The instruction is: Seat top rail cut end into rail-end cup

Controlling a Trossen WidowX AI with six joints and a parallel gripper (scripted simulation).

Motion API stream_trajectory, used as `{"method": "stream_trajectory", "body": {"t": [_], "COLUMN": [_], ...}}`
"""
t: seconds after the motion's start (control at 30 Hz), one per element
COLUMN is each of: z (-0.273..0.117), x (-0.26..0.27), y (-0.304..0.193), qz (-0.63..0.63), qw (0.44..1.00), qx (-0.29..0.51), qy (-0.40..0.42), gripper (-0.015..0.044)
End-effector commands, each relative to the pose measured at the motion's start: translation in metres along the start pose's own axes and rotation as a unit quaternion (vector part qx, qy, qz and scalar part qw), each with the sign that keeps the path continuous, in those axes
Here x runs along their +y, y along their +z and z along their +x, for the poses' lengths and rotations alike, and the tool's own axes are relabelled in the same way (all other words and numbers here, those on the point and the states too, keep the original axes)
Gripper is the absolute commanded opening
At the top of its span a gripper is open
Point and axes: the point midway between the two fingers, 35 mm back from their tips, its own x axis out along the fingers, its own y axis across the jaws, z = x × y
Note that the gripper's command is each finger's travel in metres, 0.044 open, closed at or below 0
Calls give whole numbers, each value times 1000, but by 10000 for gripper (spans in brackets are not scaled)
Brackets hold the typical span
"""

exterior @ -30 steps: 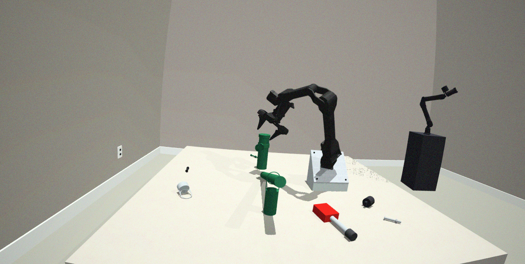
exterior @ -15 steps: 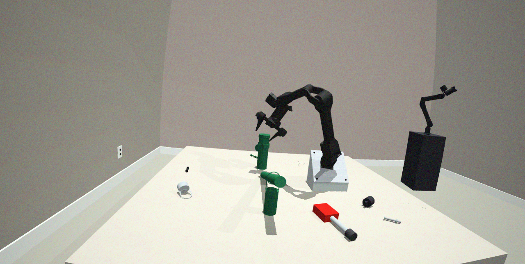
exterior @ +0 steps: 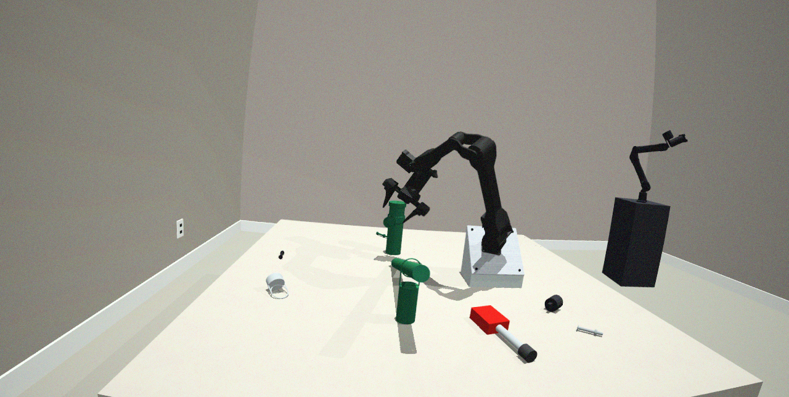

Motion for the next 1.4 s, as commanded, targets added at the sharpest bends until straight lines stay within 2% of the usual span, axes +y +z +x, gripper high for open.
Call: {"method": "stream_trajectory", "body": {"t": [0.0, 1.23, 1.37], "z": [8, 66, 66], "x": [2, 3, 3], "y": [-1, 0, 0], "qz": [4, 4, 4], "qw": [1000, 1000, 1000], "qx": [2, 0, 0], "qy": [4, 3, 3], "gripper": [440, 440, 335]}}
